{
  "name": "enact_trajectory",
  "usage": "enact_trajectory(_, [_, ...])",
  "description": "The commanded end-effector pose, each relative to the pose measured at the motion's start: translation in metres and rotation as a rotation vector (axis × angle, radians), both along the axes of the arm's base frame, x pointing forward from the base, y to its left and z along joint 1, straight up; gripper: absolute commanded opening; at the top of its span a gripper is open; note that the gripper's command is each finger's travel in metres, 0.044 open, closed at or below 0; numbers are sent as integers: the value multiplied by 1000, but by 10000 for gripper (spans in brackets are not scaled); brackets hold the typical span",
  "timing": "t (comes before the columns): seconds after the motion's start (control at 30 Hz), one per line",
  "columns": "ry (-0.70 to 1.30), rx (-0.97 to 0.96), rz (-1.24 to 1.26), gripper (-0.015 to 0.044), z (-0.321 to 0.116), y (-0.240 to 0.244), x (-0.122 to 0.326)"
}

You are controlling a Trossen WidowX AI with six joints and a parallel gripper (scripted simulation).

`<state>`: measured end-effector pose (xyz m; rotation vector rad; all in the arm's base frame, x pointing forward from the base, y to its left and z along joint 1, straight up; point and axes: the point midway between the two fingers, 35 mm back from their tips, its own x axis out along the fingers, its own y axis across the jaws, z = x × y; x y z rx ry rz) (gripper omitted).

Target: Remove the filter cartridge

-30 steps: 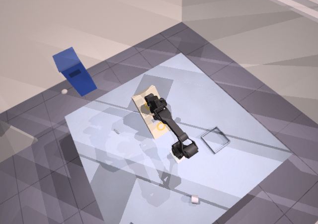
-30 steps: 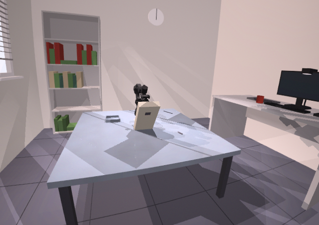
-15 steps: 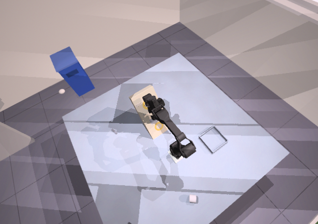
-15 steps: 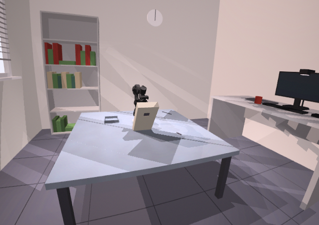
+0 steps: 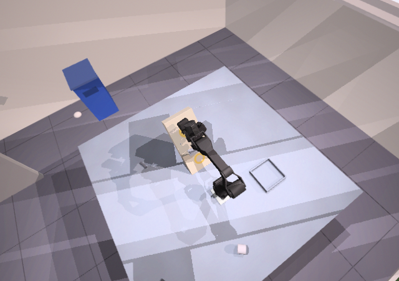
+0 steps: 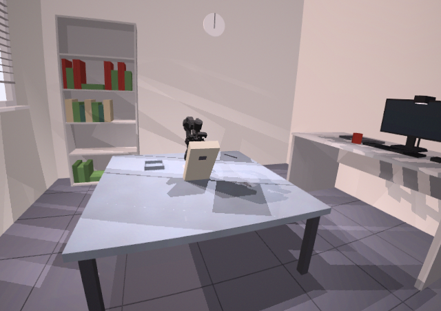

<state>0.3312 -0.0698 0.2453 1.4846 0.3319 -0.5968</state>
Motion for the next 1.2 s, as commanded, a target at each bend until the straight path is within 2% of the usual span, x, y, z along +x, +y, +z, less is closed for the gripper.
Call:
enact_trajectory(0.0, [17,-107,70,0,-4,-2,10])
enact_trajectory(1.17, [224,-1100,743,0,-4,-3,11])
